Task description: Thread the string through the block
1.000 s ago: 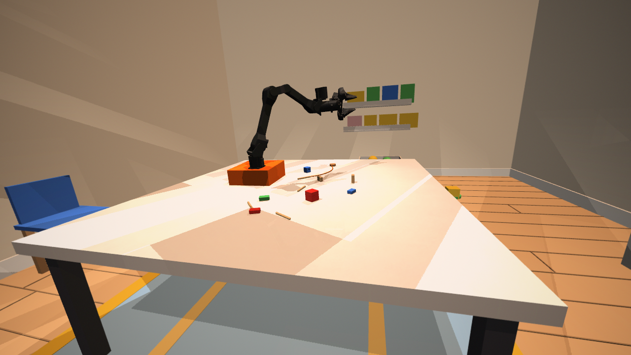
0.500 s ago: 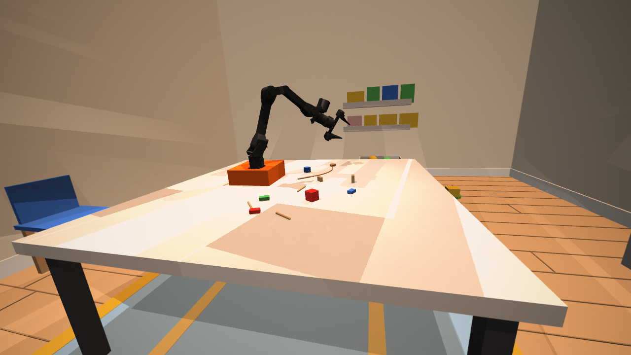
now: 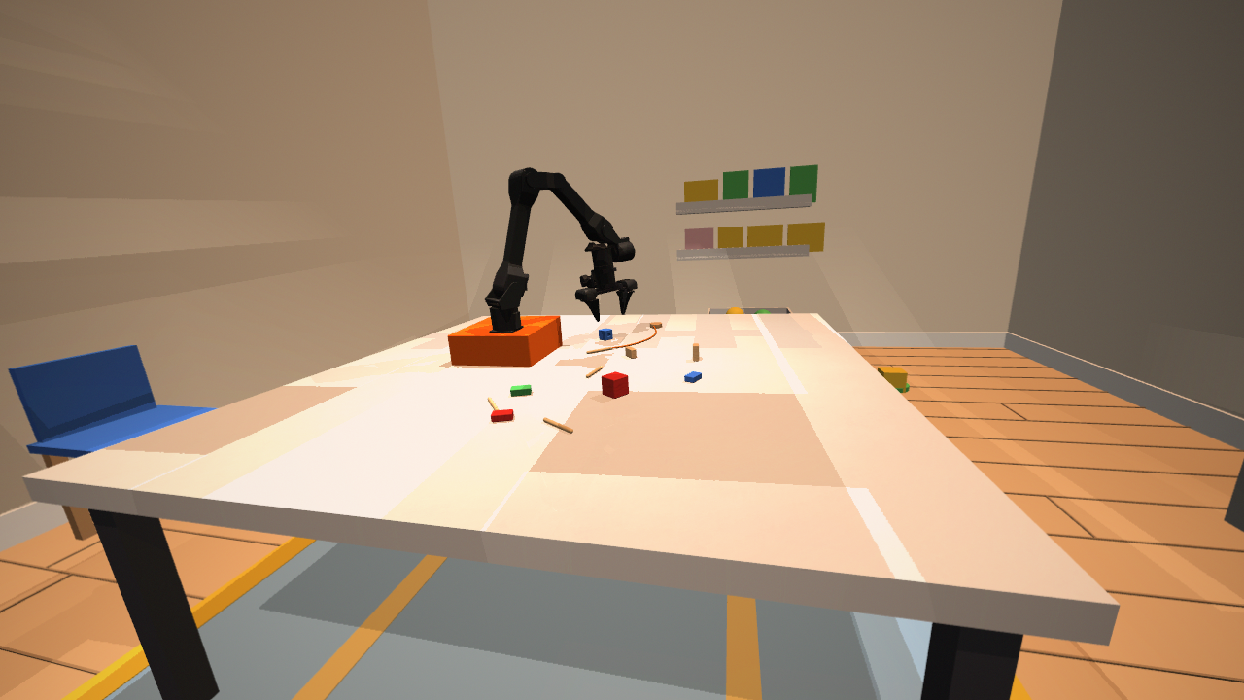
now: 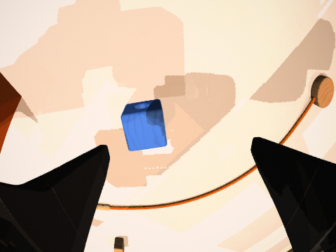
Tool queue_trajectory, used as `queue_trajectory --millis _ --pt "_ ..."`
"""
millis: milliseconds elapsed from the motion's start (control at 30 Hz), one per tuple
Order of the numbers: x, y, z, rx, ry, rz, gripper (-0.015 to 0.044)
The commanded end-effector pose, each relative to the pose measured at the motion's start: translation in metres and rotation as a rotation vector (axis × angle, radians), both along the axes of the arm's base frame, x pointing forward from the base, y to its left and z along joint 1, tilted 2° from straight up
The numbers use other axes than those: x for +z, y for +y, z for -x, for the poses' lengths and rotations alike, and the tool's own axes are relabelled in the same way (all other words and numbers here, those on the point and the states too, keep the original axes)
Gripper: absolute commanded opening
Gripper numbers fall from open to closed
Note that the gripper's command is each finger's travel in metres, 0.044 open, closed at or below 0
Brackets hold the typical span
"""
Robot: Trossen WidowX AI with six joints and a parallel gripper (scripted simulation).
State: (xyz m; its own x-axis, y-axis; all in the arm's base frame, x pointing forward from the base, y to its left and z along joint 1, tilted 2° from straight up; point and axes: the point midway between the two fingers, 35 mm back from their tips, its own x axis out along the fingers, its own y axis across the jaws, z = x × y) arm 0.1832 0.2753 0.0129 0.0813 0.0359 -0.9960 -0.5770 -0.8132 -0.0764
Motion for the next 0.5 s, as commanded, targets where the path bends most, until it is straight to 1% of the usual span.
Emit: queue_trajectory --millis 0,433,467 --pt "-0.0019 -0.0151 0.0174 0.050 0.070 0.057 0.0440" --pt "-0.0016 -0.0142 0.0161 0.044 0.065 0.055 0.0440" --pt "-0.0017 -0.0143 0.0162 0.044 0.065 0.055 0.0414"
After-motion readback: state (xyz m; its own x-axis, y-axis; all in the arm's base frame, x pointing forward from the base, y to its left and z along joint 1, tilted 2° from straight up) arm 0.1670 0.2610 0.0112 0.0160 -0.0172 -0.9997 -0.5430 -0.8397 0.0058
